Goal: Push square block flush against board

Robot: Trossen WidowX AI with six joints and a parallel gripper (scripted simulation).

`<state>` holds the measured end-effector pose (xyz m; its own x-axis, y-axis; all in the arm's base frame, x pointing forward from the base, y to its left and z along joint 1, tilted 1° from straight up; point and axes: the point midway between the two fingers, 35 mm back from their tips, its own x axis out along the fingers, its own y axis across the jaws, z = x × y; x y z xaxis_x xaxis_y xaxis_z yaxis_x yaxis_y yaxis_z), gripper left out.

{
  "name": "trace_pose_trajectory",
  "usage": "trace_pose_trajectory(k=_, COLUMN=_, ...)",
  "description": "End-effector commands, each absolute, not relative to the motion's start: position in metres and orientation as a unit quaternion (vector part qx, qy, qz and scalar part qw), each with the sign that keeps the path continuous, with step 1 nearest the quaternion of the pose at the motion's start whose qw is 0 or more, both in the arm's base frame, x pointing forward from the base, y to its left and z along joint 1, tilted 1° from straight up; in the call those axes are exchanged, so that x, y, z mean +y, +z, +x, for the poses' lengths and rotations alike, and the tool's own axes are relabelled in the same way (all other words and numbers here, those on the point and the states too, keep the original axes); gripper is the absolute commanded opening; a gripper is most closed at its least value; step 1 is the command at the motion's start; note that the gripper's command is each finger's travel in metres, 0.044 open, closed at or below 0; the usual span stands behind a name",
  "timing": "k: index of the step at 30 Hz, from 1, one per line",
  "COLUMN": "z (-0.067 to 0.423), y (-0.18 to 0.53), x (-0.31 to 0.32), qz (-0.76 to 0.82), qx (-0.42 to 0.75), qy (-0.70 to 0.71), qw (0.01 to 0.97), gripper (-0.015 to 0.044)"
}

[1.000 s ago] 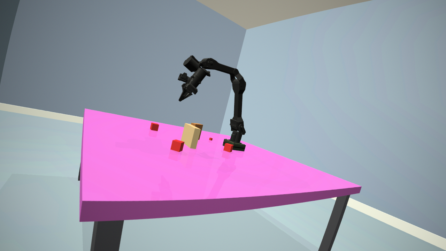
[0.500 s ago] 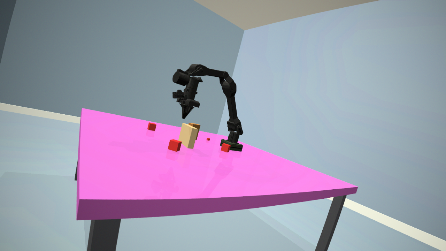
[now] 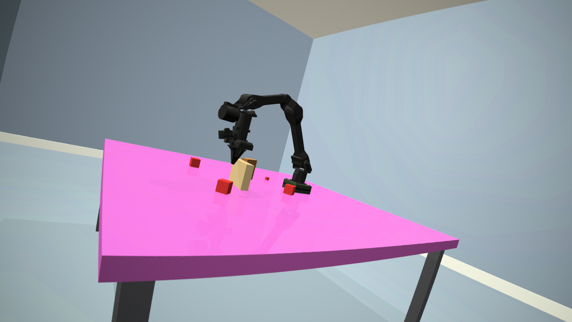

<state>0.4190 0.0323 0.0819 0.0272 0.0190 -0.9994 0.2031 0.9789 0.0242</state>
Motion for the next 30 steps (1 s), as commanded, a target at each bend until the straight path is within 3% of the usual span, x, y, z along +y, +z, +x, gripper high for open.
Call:
trace_pose_trajectory(k=1, z=0.415, y=0.082, x=0.034, qz=0.083, qx=0.694, qy=-0.064, qw=0.712, gripper=0.0)
trace_pose_trajectory(k=30, z=0.382, y=0.082, x=0.042, qz=0.084, qx=0.695, qy=-0.064, qw=0.711, gripper=0.0)
